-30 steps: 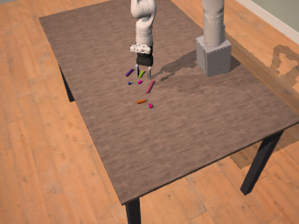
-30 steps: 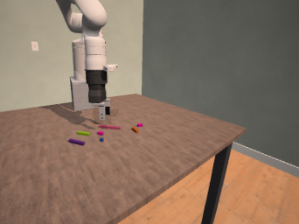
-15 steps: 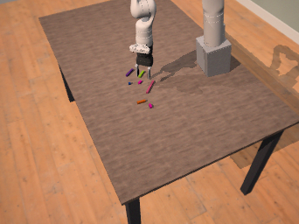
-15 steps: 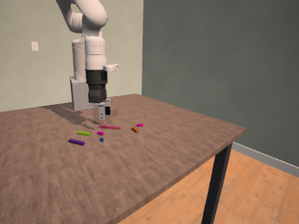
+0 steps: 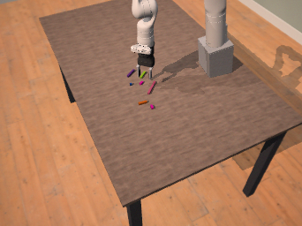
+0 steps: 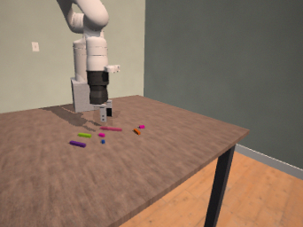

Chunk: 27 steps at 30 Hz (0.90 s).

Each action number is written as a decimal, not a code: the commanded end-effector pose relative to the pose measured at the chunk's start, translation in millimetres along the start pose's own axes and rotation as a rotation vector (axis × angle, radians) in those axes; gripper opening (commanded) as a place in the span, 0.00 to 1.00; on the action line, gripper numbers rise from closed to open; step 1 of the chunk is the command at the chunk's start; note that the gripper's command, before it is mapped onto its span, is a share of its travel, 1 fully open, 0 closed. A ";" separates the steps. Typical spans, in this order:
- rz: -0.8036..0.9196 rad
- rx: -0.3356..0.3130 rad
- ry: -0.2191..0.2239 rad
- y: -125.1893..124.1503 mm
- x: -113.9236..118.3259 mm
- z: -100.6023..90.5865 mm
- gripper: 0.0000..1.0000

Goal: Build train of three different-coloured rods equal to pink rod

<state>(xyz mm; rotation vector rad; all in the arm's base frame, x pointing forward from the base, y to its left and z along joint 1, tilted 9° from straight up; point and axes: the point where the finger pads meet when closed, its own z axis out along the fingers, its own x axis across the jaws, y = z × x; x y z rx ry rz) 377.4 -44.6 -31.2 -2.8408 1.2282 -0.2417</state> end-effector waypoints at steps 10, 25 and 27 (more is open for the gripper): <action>0.000 0.001 0.001 -0.2 0.4 -0.4 1.00; 0.000 0.001 0.001 -0.2 0.4 -0.4 1.00; 0.000 0.001 0.001 -0.2 0.4 -0.4 1.00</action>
